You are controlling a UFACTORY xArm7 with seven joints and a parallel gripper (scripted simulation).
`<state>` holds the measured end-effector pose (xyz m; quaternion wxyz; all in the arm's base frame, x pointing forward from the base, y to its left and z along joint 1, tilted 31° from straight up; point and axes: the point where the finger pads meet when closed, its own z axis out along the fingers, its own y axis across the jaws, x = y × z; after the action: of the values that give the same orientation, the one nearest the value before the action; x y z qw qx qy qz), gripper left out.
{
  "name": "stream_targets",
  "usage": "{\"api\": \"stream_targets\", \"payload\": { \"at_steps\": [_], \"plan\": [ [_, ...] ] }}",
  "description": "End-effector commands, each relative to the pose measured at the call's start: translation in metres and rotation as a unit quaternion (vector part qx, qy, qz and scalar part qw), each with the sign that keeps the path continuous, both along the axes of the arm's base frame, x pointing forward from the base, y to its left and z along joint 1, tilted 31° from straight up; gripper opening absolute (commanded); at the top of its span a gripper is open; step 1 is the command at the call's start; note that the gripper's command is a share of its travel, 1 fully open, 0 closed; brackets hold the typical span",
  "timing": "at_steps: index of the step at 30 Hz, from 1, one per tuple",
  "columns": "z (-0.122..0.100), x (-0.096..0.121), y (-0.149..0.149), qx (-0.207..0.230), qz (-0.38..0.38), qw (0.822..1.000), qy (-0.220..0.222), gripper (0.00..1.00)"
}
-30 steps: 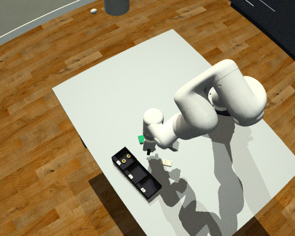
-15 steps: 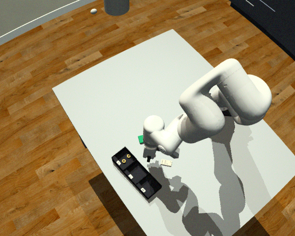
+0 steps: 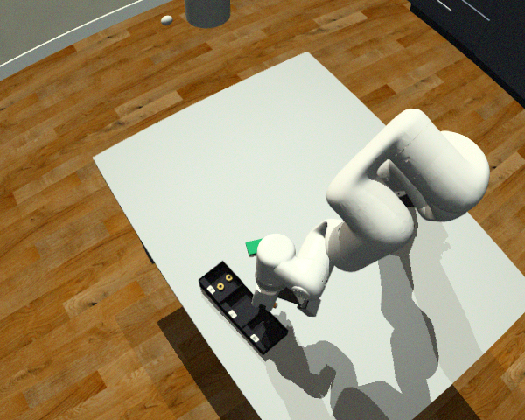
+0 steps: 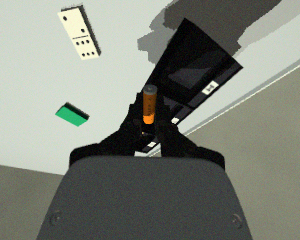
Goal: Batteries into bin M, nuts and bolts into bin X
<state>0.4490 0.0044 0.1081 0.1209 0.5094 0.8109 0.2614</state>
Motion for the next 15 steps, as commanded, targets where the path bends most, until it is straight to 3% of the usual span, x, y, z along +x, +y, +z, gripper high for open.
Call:
{"api": "stream_targets", "payload": {
  "at_steps": [1,7,15],
  "plan": [
    [0.012,0.015,0.014,0.029,-0.065,0.997,0.033,0.0],
    [0.03,0.034,0.036,0.069,-0.131,0.988,0.048,0.0],
    [0.032,0.037,0.039,0.094,-0.189,0.974,0.079,0.0]
  ]
}}
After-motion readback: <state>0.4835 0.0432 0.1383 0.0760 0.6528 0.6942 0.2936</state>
